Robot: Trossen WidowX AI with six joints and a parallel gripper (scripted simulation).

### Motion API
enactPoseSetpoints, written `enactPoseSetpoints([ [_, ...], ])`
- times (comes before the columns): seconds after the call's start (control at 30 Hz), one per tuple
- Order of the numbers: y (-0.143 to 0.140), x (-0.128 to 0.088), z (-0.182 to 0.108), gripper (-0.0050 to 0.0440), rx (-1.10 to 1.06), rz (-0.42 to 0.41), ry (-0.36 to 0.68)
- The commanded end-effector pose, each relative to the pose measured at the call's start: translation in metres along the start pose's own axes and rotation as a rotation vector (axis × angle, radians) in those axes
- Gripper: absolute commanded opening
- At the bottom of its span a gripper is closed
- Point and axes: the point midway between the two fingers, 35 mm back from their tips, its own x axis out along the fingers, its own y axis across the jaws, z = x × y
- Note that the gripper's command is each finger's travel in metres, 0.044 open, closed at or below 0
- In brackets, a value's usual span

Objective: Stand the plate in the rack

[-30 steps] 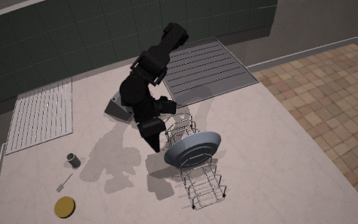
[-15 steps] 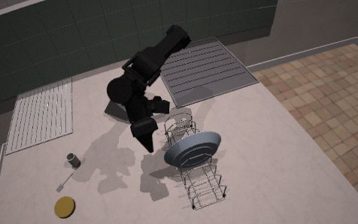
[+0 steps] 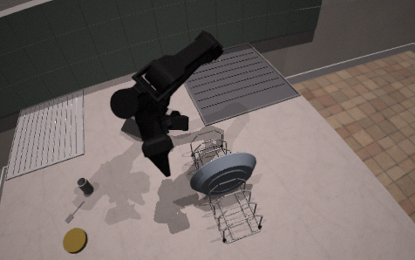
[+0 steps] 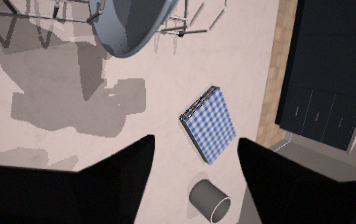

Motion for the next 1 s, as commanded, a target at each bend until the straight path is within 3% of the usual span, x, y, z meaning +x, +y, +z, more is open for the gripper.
enactPoseSetpoints([
  [0.0,0.0,-0.003,-0.006,0.0262,0.006,-0.012,-0.006],
  [0.97,-0.003,-0.02,-0.029,0.0262,0.021,-0.101,-0.013],
])
